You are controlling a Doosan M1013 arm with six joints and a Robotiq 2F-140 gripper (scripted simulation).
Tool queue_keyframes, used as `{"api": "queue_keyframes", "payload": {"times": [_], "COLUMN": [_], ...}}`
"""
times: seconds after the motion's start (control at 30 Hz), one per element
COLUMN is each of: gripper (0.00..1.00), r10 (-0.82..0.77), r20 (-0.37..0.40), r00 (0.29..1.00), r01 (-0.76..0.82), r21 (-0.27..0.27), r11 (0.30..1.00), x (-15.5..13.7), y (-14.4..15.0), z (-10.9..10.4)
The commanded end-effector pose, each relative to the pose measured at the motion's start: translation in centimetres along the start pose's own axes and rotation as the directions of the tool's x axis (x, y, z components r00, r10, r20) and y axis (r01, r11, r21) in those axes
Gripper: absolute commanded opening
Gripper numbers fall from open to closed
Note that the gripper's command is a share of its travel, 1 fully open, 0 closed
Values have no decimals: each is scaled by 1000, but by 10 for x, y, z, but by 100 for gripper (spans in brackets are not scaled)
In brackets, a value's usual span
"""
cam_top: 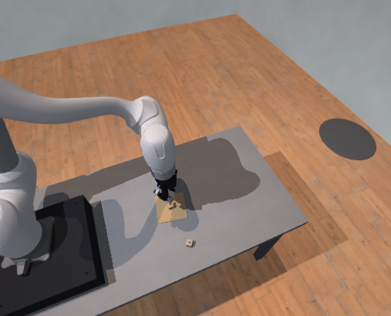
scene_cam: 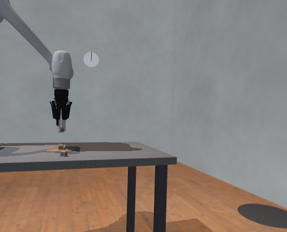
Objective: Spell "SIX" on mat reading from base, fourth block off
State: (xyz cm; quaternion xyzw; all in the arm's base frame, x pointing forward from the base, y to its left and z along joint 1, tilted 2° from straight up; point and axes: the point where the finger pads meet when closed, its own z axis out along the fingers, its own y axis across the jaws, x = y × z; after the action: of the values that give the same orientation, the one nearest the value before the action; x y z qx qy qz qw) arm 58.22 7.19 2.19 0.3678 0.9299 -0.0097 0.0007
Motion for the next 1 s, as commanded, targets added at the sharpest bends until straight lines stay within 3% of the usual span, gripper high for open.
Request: {"api": "queue_keyframes", "payload": {"times": [0.0, 0.43, 0.97], "gripper": [13, 13, 13], "r10": [138, 534, 621], "r20": [2, 8, 10], "r00": [990, 846, 784], "r01": [-138, -534, -621], "r21": [15, 13, 12], "r11": [990, 846, 784], "x": [-5, -16, -19], "y": [-5, -13, -15], "z": [1, 1, 1]}}
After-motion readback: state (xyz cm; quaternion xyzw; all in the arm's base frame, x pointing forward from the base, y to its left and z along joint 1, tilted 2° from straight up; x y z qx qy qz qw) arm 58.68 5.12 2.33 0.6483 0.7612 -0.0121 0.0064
